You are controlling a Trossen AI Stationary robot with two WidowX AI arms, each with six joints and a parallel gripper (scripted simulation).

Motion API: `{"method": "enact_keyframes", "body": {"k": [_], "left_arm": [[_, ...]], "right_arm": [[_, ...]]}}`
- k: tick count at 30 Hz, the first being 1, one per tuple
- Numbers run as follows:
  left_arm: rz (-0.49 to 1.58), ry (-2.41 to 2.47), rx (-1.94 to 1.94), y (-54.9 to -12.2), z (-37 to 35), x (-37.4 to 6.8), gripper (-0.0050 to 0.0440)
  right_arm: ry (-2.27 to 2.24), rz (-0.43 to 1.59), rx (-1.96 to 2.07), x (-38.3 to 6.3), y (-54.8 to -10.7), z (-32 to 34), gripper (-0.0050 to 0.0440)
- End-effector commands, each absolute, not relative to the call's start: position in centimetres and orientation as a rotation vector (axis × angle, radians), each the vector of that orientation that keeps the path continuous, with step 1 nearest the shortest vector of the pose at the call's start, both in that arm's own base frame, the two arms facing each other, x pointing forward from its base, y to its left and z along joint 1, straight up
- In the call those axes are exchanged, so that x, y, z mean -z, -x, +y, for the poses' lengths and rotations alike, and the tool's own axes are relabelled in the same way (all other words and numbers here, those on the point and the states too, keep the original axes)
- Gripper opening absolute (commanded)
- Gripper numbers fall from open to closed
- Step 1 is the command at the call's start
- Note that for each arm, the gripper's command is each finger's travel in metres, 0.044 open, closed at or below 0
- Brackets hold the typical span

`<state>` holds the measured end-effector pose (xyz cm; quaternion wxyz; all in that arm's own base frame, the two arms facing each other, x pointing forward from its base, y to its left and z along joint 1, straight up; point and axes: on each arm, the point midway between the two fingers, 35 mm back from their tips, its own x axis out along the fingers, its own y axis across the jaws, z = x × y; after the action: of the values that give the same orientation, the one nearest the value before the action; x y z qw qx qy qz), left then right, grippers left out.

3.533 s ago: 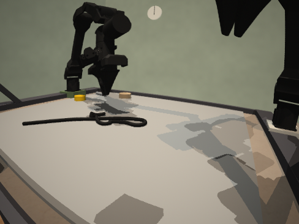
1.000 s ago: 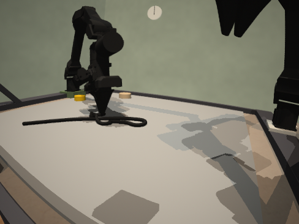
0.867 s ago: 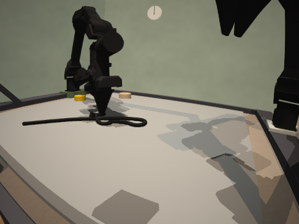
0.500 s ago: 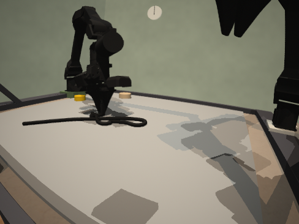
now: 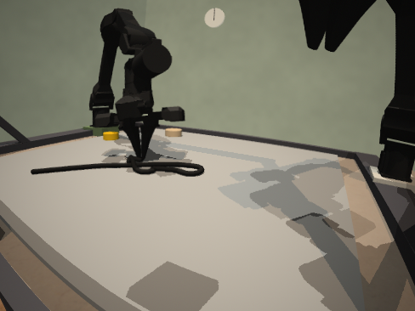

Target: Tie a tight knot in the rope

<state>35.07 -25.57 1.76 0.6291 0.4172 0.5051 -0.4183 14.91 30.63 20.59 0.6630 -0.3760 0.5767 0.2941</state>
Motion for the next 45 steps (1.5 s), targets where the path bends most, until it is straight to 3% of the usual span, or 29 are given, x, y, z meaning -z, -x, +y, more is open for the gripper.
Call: {"method": "enact_keyframes", "body": {"k": [1,45], "left_arm": [[1.136,-0.942,0.943,-35.4,-25.8,-2.8,0.0020],[1.137,-0.944,0.942,-34.4,-22.7,-2.7,0.0020]], "right_arm": [[0.831,1.285,-0.671,-21.4,-14.9,30.5,0.0085],[0.831,1.285,-0.671,-21.4,-14.9,30.5,0.0085]]}}
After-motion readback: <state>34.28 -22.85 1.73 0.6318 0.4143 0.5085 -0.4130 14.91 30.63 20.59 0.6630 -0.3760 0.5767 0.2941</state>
